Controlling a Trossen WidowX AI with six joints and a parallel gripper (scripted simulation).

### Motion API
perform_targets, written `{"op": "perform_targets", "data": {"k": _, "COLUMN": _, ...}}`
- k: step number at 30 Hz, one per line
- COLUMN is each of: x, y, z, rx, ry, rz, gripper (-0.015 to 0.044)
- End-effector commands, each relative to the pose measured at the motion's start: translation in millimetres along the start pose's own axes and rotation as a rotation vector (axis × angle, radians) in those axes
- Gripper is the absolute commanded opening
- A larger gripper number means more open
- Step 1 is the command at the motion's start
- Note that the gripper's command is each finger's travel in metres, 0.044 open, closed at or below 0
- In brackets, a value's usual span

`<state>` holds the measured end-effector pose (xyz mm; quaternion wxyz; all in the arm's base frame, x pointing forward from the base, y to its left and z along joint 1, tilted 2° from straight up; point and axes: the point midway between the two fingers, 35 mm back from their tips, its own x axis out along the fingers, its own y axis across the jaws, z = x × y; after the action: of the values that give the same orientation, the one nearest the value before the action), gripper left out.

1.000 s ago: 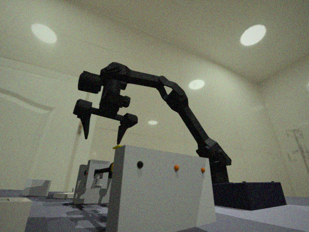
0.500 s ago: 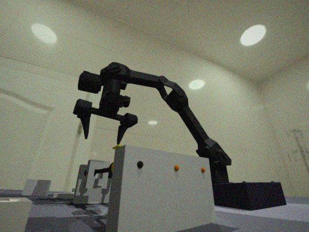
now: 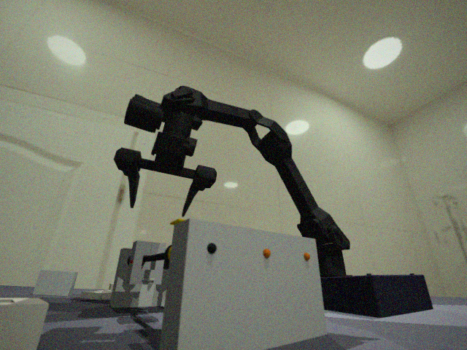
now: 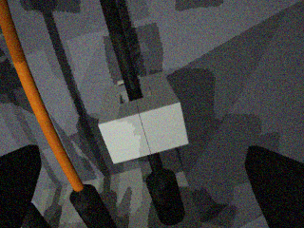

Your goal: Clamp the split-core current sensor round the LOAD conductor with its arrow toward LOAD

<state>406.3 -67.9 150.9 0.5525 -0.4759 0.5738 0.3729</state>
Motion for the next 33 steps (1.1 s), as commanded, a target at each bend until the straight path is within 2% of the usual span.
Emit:
{"op": "perform_targets", "data": {"k": 1, "x": -2.0, "y": 17.3, "z": 24.0, "rx": 0.446, "ry": 0.103, "rz": -0.153, "gripper": 0.0440}}
{"op": "perform_targets", "data": {"k": 7, "x": -5.5, "y": 38.8, "z": 45.7, "rx": 0.909, "ry": 0.090, "rz": -0.375, "gripper": 0.0440}}
{"op": "perform_targets", "data": {"k": 17, "x": -8.8, "y": 63.2, "z": 60.9, "rx": 1.286, "ry": -0.036, "rz": -0.587, "gripper": 0.0440}}
{"op": "perform_targets", "data": {"k": 33, "x": -12.2, "y": 102.9, "z": 72.4, "rx": 1.886, "ry": -0.458, "rz": -0.806, "gripper": 0.0440}}
